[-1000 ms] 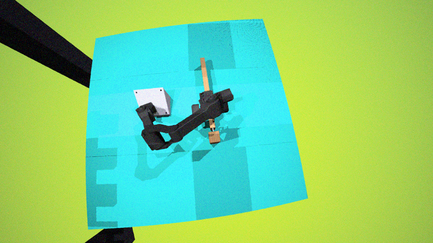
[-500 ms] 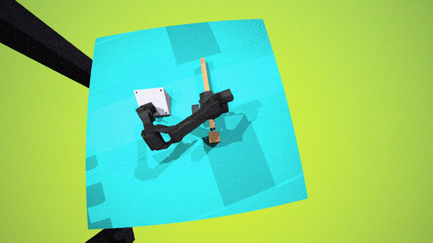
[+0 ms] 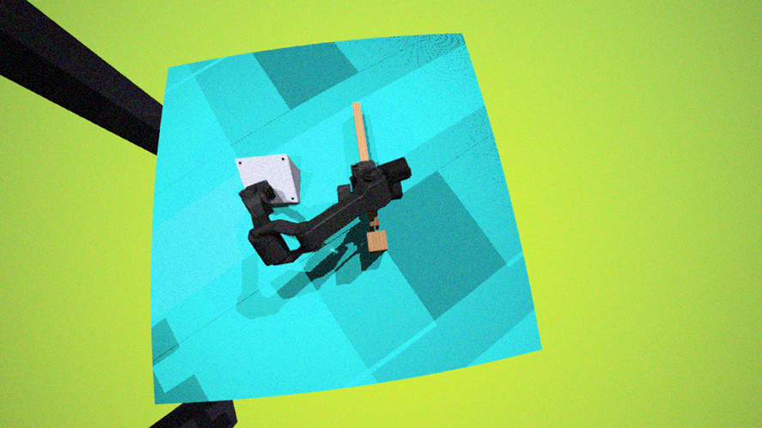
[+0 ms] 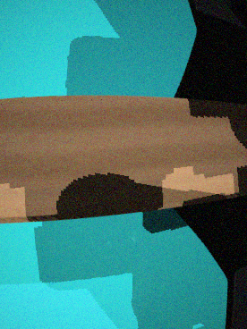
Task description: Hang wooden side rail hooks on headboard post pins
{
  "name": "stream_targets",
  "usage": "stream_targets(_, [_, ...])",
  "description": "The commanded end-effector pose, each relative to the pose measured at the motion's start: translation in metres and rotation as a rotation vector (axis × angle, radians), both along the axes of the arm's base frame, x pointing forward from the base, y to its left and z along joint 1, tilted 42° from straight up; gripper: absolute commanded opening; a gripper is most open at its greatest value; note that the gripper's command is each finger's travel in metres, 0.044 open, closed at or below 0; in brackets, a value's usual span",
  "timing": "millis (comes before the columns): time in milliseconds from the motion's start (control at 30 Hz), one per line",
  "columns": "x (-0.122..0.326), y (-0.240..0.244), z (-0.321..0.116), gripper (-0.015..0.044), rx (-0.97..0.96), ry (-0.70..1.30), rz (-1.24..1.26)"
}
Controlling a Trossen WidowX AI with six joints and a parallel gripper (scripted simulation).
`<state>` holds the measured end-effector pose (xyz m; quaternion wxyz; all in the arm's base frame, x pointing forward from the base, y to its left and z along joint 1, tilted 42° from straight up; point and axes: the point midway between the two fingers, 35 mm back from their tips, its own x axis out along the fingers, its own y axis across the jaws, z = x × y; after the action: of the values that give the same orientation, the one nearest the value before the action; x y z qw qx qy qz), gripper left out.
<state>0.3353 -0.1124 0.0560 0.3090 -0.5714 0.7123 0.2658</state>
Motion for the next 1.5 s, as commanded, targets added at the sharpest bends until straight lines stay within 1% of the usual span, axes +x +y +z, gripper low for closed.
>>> stream_targets(0, [0.0004,0.0005,0.0016,0.0000,-0.002,-0.003,0.006])
stream_targets(1467, [0.0008,-0.0032,0.0050,0.0000,-0.002,-0.003,0.006])
